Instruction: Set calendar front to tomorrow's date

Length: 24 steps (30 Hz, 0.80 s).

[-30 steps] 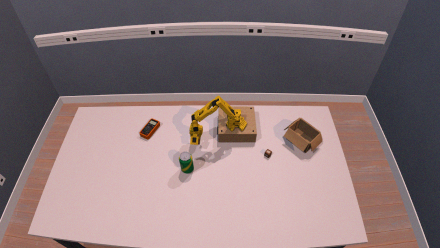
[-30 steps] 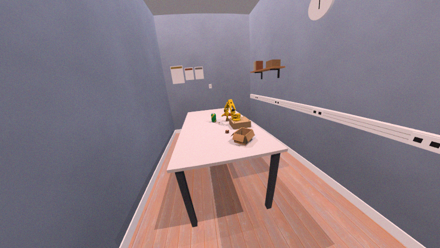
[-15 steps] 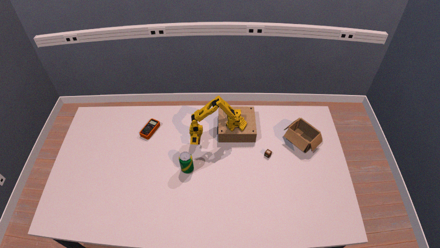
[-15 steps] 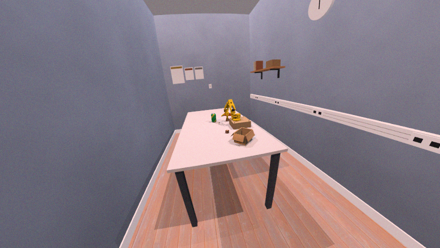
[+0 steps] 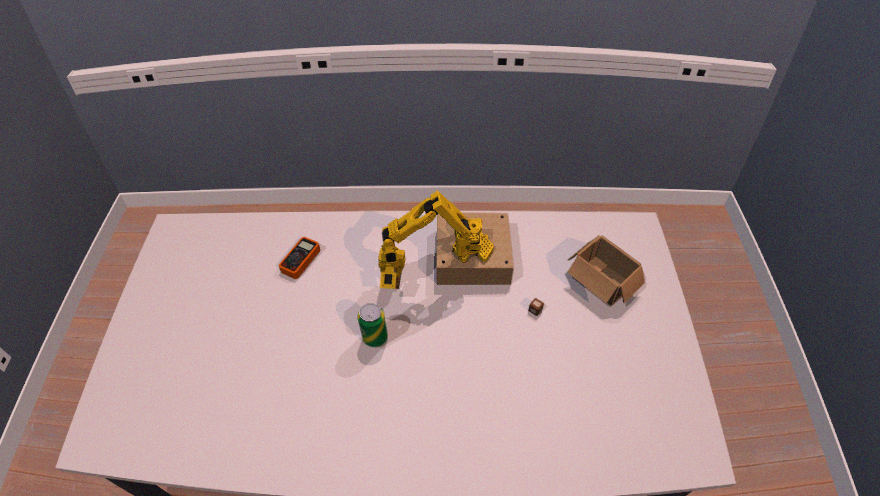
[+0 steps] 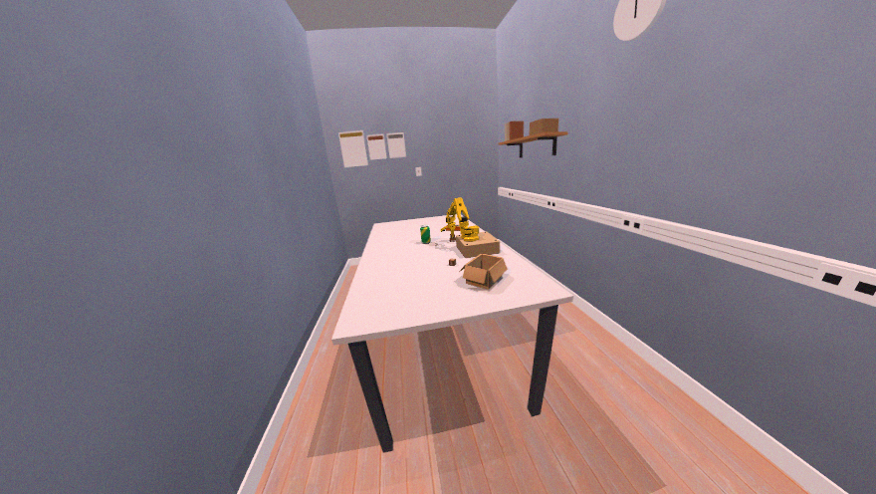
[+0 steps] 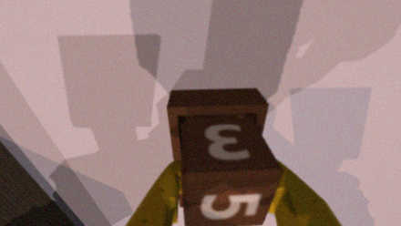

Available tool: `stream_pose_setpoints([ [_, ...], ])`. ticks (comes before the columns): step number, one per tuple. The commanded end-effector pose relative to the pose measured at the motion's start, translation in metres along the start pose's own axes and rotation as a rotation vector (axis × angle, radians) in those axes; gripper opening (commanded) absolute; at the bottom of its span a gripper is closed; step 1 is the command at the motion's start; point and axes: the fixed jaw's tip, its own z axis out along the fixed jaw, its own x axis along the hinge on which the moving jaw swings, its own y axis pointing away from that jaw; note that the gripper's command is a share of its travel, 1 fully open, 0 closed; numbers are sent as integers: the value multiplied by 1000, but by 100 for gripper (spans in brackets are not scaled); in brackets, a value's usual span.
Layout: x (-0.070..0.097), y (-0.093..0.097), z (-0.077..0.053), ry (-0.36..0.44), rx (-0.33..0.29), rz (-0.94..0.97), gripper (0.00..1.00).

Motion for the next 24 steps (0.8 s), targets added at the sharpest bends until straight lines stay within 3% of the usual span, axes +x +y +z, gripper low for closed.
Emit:
stream_pose_setpoints([
  [1, 0, -5, -6, -9, 25, 4, 0],
  [24, 0, -5, -10, -9, 25, 4, 0],
])
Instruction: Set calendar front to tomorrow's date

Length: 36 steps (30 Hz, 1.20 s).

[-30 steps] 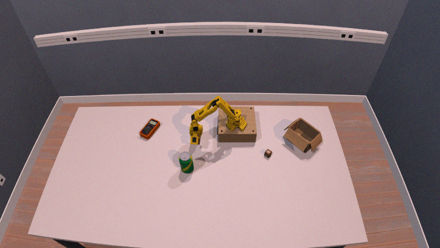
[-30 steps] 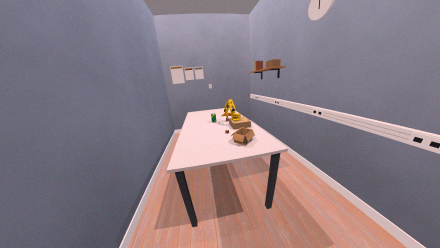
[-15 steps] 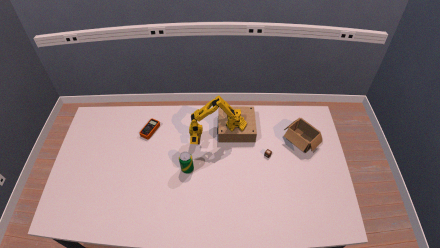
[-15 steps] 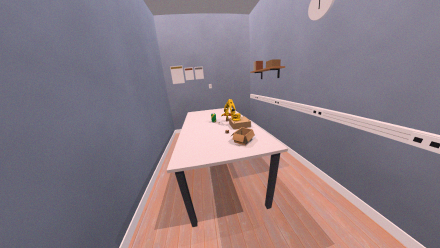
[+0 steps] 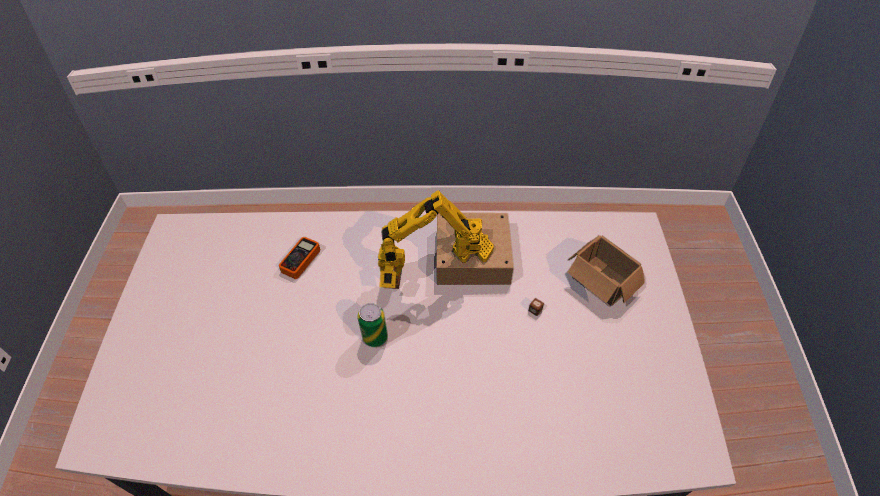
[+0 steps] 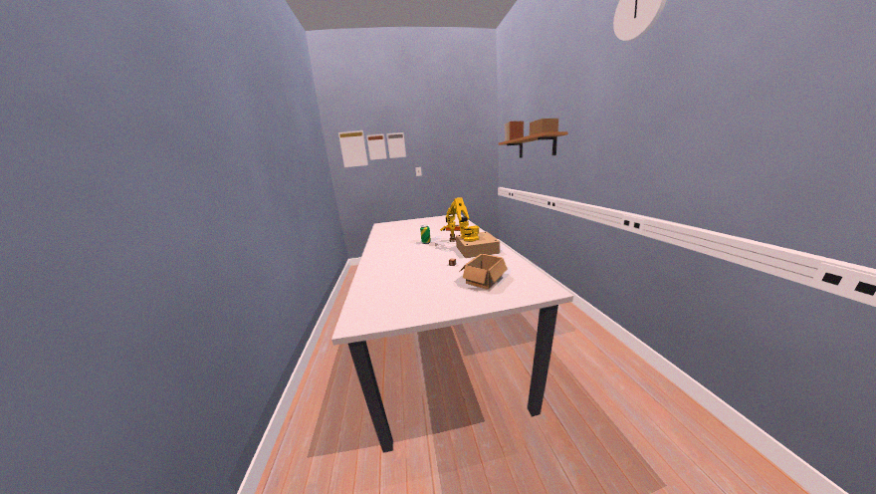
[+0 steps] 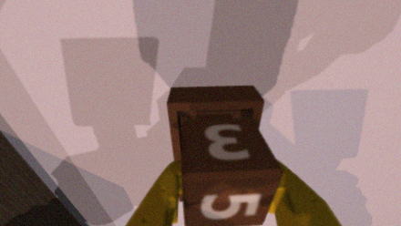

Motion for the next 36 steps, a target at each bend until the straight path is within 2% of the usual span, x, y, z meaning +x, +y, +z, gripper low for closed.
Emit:
stream_pose_setpoints([
  [1, 0, -5, -6, -9, 25, 4, 0],
  [6, 0, -5, -10, -9, 25, 4, 0],
  [24, 2, -2, -36, -9, 25, 4, 0],
  [36, 1, -1, -38, -9, 25, 0, 0],
])
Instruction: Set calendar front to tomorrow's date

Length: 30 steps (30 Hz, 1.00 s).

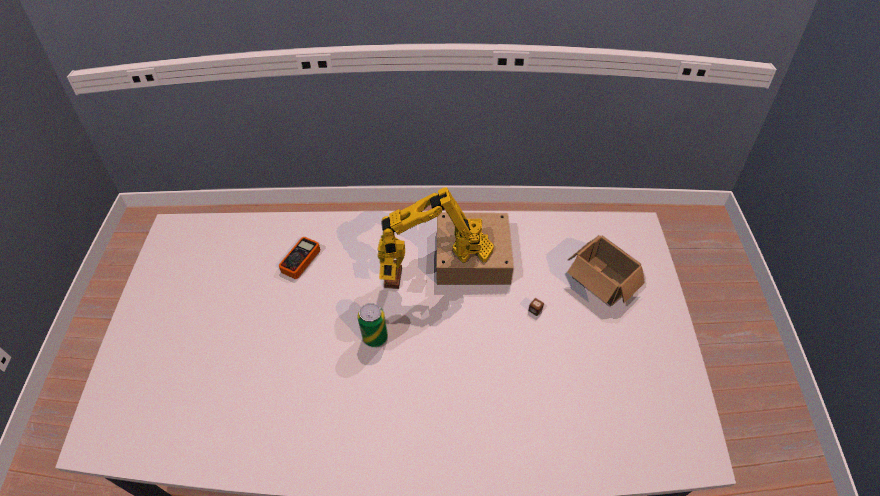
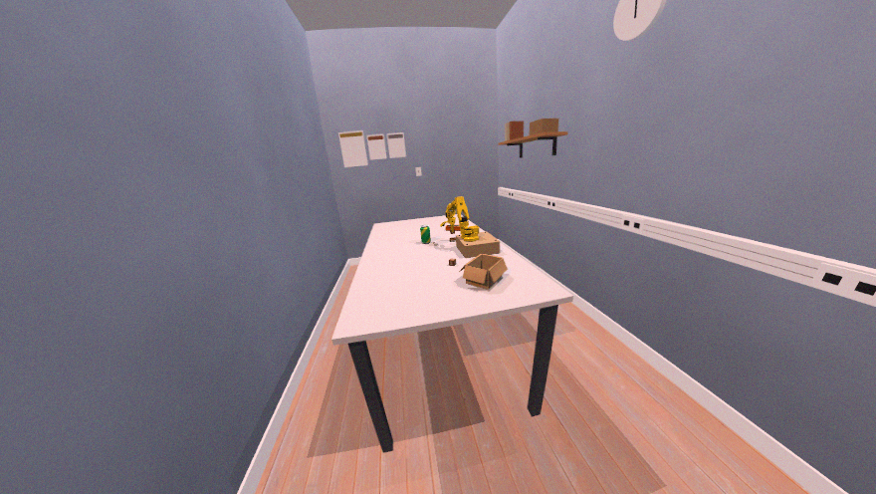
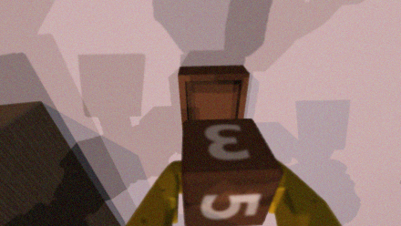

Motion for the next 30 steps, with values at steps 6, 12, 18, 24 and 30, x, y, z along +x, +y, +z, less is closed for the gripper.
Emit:
stream_pose_setpoints([
  [6, -8, -1, -5, -8, 26, -42, 0],
  [12, -25, 6, -4, -6, 26, -125, 0],
  [18, -49, 19, -2, -4, 28, -255, 0],
  [24, -82, 46, 2, -1, 30, -458, 0],
  [30, -103, 70, 5, 2, 31, -609, 0],
])
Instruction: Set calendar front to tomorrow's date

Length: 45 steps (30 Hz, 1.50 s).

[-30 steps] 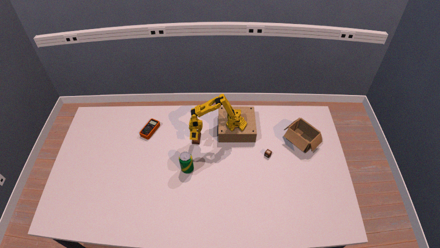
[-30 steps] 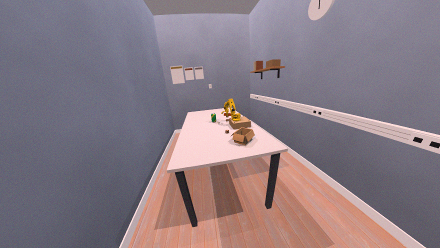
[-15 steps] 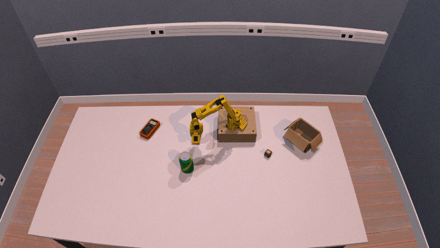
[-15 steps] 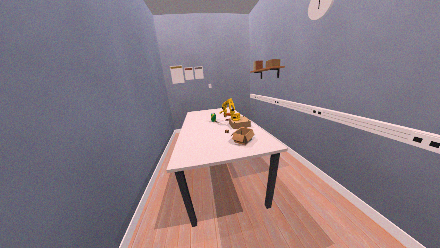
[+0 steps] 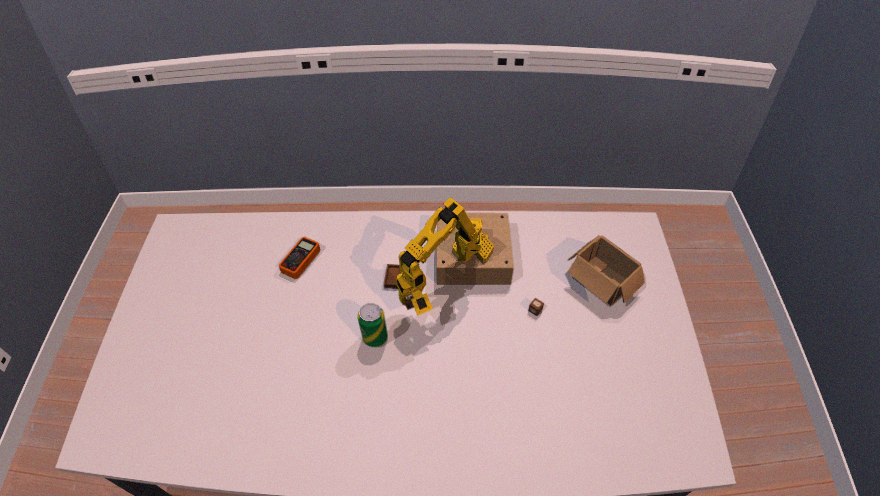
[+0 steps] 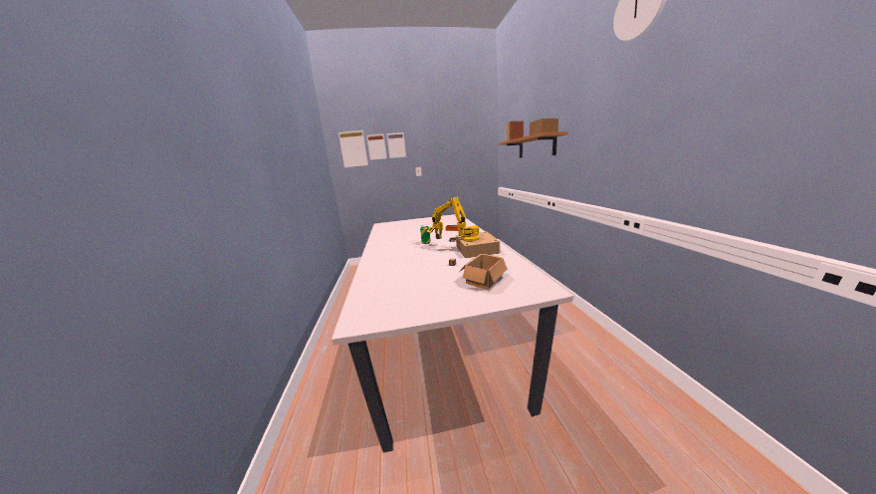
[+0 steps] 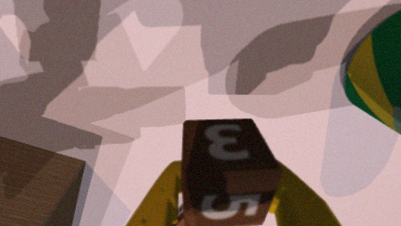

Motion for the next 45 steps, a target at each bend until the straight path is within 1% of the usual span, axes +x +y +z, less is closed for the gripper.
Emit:
stream_pose_setpoints([
  [1, -20, 3, -2, -5, 20, -92, 0],
  [5, -47, 18, 1, -3, 22, -241, 0],
  [8, -64, 30, 2, -2, 22, -345, 0],
  [11, -78, 43, 4, -1, 23, -438, 0],
  [15, -92, 58, 6, 0, 24, -538, 0],
  [17, -92, 58, 6, 0, 24, -538, 0],
  [22, -103, 71, 7, 1, 24, -621, 0],
  [27, -107, 78, 8, 1, 24, -658, 0],
  [45, -107, 79, 8, 1, 24, -665, 0],
])
